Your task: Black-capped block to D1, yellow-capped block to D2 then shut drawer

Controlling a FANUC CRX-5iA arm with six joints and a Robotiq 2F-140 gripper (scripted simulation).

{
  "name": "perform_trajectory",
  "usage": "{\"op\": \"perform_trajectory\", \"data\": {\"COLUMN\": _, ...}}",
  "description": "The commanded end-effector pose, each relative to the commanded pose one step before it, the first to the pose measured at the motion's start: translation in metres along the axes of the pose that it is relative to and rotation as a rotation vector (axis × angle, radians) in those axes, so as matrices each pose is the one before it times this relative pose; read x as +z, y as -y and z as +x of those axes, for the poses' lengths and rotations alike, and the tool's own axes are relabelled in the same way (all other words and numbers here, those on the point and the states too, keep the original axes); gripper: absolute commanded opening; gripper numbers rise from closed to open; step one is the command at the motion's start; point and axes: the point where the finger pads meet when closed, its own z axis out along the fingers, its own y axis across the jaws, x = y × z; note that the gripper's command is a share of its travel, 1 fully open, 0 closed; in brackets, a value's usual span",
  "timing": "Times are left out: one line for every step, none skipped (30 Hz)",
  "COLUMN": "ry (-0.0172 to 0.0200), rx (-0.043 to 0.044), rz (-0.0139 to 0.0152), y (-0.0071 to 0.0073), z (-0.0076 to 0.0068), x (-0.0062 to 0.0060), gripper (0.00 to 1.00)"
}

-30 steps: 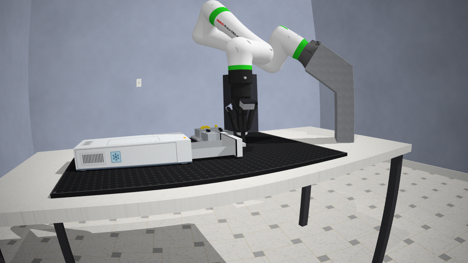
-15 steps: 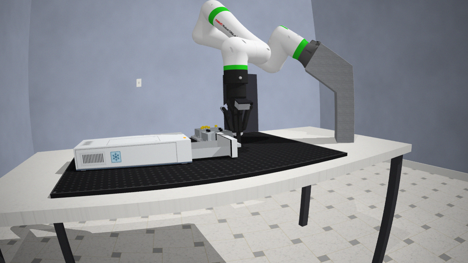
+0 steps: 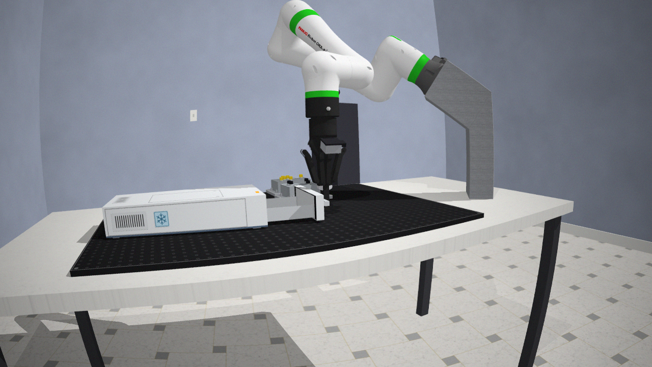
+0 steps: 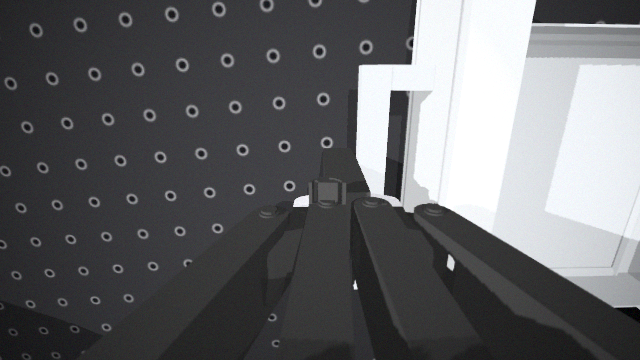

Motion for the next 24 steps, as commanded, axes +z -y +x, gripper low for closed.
{"op": "perform_trajectory", "data": {"ry": -0.00084, "rx": -0.00013, "rz": -0.00115, "y": -0.00249, "z": 0.00044, "x": -0.0006, "gripper": 0.1}}
{"op": "perform_trajectory", "data": {"ry": 0.0, "rx": 0.0, "rz": 0.0, "y": 0.0, "z": 0.0, "x": 0.0, "gripper": 0.1}}
{"op": "perform_trajectory", "data": {"ry": -0.00001, "rx": 0.00001, "rz": -0.00004, "y": -0.00128, "z": -0.00001, "x": 0.00003, "gripper": 0.1}}
{"op": "perform_trajectory", "data": {"ry": 0.00001, "rx": -0.00001, "rz": 0.00003, "y": -0.00139, "z": 0.00001, "x": -0.00003, "gripper": 0.1}}
{"op": "perform_trajectory", "data": {"ry": 0.0, "rx": 0.0, "rz": 0.0, "y": -0.00133, "z": 0.0, "x": 0.0, "gripper": 0.1}}
{"op": "perform_trajectory", "data": {"ry": 0.0, "rx": 0.0, "rz": 0.0, "y": -0.00134, "z": 0.0, "x": 0.0, "gripper": 0.1}}
{"op": "perform_trajectory", "data": {"ry": 0.0, "rx": 0.0, "rz": 0.0, "y": -0.00134, "z": 0.0, "x": 0.0, "gripper": 0.1}}
{"op": "perform_trajectory", "data": {"ry": 0.0, "rx": 0.0, "rz": 0.0, "y": -0.00134, "z": 0.0, "x": 0.0, "gripper": 0.1}}
{"op": "perform_trajectory", "data": {"ry": 0.0, "rx": 0.0, "rz": 0.0, "y": -0.00071, "z": 0.0, "x": 0.0, "gripper": 0.1}}
{"op": "perform_trajectory", "data": {"ry": 0.0, "rx": 0.0, "rz": 0.0, "y": -0.00134, "z": 0.0, "x": 0.0, "gripper": 0.1}}
{"op": "perform_trajectory", "data": {"ry": 0.0, "rx": 0.0, "rz": 0.0, "y": -0.00133, "z": 0.0, "x": 0.0, "gripper": 0.1}}
{"op": "perform_trajectory", "data": {"ry": 0.0, "rx": 0.0, "rz": 0.0, "y": -0.00133, "z": 0.0, "x": 0.0, "gripper": 0.1}}
{"op": "perform_trajectory", "data": {"ry": 0.0, "rx": 0.0, "rz": 0.0, "y": -0.00134, "z": 0.0, "x": 0.0, "gripper": 0.1}}
{"op": "perform_trajectory", "data": {"ry": 0.0, "rx": 0.0, "rz": 0.0, "y": -0.00134, "z": 0.0, "x": 0.0, "gripper": 0.1}}
{"op": "perform_trajectory", "data": {"ry": 0.0, "rx": 0.0, "rz": 0.0, "y": -0.00134, "z": 0.0, "x": 0.0, "gripper": 0.1}}
{"op": "perform_trajectory", "data": {"ry": 0.0, "rx": 0.0, "rz": 0.0, "y": -0.00134, "z": 0.0, "x": 0.0, "gripper": 0.1}}
{"op": "perform_trajectory", "data": {"ry": 0.0, "rx": 0.0, "rz": 0.0, "y": -0.00134, "z": 0.0, "x": 0.0, "gripper": 0.1}}
{"op": "perform_trajectory", "data": {"ry": 0.0, "rx": 0.0, "rz": 0.0, "y": 0.0, "z": 0.0, "x": 0.0, "gripper": 0.1}}
{"op": "perform_trajectory", "data": {"ry": 0.0, "rx": 0.0, "rz": 0.0, "y": 0.0, "z": 0.0, "x": 0.0, "gripper": 0.1}}
{"op": "perform_trajectory", "data": {"ry": -0.00001, "rx": 0.00001, "rz": -0.00004, "y": -0.00128, "z": -0.00001, "x": 0.00002, "gripper": 0.1}}
{"op": "perform_trajectory", "data": {"ry": 0.00001, "rx": -0.00001, "rz": 0.00003, "y": -0.00139, "z": 0.00001, "x": -0.00002, "gripper": 0.1}}
{"op": "perform_trajectory", "data": {"ry": 0.0, "rx": 0.0, "rz": 0.0, "y": -0.00133, "z": 0.0, "x": 0.0, "gripper": 0.1}}
{"op": "perform_trajectory", "data": {"ry": 0.0, "rx": 0.0, "rz": 0.0, "y": -0.00134, "z": 0.0, "x": 0.0, "gripper": 0.1}}
{"op": "perform_trajectory", "data": {"ry": 0.0, "rx": 0.0, "rz": 0.0, "y": -0.00134, "z": 0.0, "x": 0.0, "gripper": 0.1}}
